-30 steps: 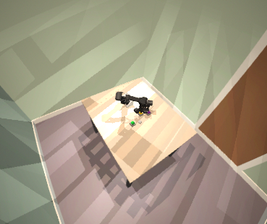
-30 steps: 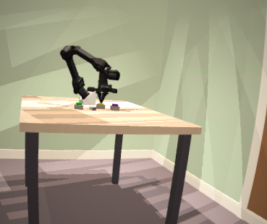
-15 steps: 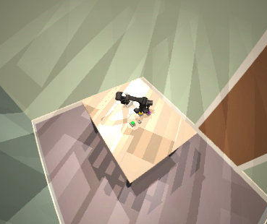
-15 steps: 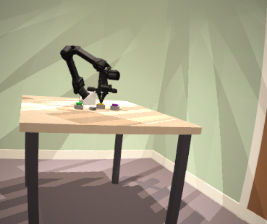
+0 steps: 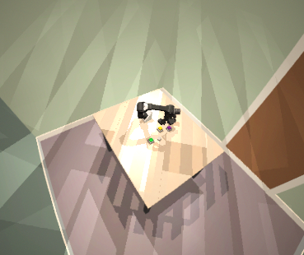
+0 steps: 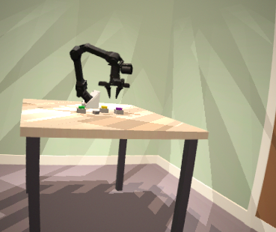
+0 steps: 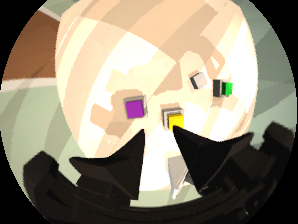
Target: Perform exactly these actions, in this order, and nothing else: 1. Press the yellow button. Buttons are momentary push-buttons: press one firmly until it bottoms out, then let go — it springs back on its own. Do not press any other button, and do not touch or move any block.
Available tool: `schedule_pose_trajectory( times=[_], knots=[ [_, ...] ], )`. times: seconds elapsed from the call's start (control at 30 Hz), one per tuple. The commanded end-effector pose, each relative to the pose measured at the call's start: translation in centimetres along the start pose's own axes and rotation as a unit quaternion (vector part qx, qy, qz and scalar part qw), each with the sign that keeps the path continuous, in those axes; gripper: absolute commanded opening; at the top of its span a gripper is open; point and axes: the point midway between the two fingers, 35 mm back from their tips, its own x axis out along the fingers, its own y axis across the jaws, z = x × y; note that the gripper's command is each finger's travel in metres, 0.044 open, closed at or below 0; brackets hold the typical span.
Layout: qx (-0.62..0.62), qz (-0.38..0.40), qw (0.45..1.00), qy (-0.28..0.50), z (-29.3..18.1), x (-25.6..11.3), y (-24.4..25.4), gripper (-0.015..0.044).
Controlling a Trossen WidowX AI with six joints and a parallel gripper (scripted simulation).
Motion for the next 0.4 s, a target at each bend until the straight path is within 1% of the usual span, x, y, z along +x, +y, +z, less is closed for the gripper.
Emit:
schedule_pose_trajectory(
  times=[0.0,0.13,0.17,0.23,0.37],
  knots=[
    [-0.002,0.000,1.000,0.003,0.7,-1.5,3.8,0.0283],
    [-0.001,0.000,1.000,0.003,1.0,-2.9,7.9,0.0388],
    [-0.001,0.000,1.000,0.003,0.9,-3.2,8.9,0.0400],
    [-0.001,0.000,1.000,0.003,0.8,-3.6,10.2,0.0400],
    [-0.001,0.000,1.000,0.003,0.8,-3.6,10.4,0.0400]
  ],
)
